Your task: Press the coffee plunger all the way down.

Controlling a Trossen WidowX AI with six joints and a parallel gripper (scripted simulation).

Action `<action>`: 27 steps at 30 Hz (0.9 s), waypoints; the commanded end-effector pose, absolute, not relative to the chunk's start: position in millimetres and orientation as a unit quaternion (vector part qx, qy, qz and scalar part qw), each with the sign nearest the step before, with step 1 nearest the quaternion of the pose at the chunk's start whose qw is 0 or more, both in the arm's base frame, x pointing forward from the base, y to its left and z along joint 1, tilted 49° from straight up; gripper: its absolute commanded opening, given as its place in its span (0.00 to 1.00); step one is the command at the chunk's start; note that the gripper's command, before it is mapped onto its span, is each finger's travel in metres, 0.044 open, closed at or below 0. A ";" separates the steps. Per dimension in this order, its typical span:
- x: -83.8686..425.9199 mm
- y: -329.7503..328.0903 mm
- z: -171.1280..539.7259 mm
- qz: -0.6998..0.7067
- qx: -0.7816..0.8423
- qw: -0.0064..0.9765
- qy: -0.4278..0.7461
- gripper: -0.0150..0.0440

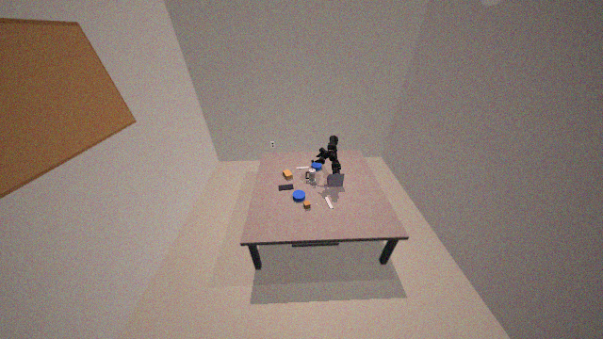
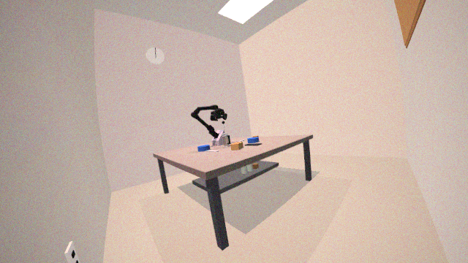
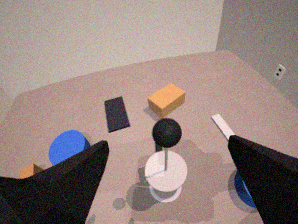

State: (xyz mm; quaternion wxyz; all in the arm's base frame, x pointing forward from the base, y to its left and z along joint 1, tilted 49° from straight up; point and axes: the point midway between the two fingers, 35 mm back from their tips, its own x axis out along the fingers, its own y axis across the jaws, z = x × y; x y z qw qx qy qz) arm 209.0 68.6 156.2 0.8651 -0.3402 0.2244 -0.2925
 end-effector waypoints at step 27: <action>235.2 40.0 145.1 -0.298 -0.341 0.862 0.228 1.00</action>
